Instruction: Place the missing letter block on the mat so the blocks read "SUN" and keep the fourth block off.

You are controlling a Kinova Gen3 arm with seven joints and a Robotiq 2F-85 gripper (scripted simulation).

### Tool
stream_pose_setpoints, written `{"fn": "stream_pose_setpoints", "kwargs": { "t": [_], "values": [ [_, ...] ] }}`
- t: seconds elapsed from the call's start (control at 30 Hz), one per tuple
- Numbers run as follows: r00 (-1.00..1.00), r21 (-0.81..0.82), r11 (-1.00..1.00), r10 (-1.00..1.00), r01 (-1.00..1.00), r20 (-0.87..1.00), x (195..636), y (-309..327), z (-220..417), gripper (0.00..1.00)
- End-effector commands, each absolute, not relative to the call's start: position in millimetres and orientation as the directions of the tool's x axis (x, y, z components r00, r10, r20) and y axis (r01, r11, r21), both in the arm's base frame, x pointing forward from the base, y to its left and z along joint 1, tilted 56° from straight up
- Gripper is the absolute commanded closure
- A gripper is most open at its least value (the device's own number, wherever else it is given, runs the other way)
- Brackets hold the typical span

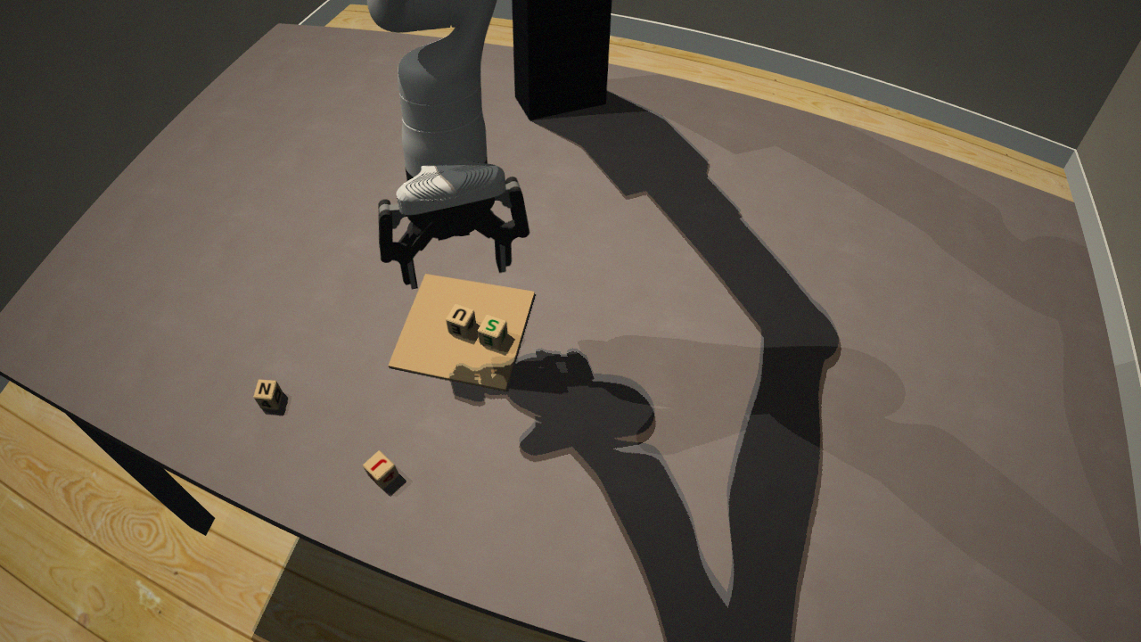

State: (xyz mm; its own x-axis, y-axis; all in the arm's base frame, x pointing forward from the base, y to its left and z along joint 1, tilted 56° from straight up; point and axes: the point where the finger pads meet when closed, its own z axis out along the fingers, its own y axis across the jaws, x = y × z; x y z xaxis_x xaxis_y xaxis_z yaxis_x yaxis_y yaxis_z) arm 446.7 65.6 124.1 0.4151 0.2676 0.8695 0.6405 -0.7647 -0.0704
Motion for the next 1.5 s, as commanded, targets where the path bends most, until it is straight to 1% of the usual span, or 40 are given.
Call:
{"fn": "stream_pose_setpoints", "kwargs": {
  "t": [0.0,0.3,0.57,1.47],
  "values": [
    [0.433,-0.081,-0.758,0.278,0.647,0.857,435,68,114,0.00],
    [0.451,-0.073,-0.744,0.321,0.664,0.832,414,68,95,0.00],
    [0.456,-0.071,-0.739,0.334,0.669,0.825,407,68,90,0.00],
    [0.458,-0.070,-0.738,0.338,0.671,0.823,405,68,89,0.00]
  ]
}}
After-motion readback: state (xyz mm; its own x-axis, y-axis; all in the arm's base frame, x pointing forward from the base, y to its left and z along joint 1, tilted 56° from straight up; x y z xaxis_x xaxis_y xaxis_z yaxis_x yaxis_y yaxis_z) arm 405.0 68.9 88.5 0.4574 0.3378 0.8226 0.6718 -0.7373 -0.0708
